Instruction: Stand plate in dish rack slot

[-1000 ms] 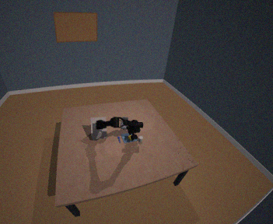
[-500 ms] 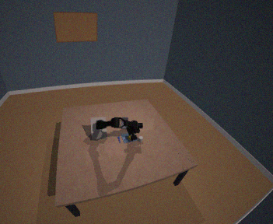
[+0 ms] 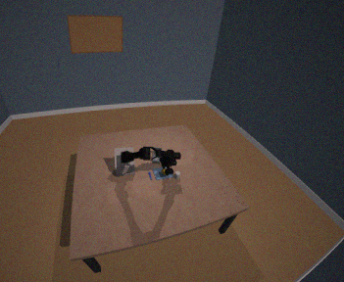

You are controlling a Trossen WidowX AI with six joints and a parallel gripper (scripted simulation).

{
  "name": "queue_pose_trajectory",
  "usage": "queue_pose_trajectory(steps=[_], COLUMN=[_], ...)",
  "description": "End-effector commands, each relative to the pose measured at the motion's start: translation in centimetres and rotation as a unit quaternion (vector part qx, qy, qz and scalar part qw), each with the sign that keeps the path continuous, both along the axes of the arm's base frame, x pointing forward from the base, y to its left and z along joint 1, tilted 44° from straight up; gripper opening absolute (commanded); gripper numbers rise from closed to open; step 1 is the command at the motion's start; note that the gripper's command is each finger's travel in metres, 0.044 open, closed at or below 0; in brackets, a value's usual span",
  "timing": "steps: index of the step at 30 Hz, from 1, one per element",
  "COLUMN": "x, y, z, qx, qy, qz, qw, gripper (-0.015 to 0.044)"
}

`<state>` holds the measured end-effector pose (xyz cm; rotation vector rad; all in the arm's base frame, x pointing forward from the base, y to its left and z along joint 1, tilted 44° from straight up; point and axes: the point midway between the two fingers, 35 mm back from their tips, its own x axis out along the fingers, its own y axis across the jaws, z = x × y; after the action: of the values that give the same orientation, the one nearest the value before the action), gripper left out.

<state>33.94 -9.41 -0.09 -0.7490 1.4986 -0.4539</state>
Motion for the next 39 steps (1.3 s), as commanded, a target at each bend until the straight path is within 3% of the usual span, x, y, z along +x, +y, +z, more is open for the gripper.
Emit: queue_pose_trajectory(steps=[1, 4, 27, 39], x=[0.5, 0.7, 0.3, -5.9], y=[1.7, 3.0, 11.1, 17.5], z=[1.6, 2.8, 10.6, 4.3], qx=[0.004, 0.006, 0.001, 0.016], qy=[-0.009, -0.009, -0.008, -0.109], qz=[0.001, 0.001, 0.000, -0.108], qw=[1.000, 1.000, 1.000, 0.988], gripper=[0.0071, 0.0000, 0.0000, 0.0000])
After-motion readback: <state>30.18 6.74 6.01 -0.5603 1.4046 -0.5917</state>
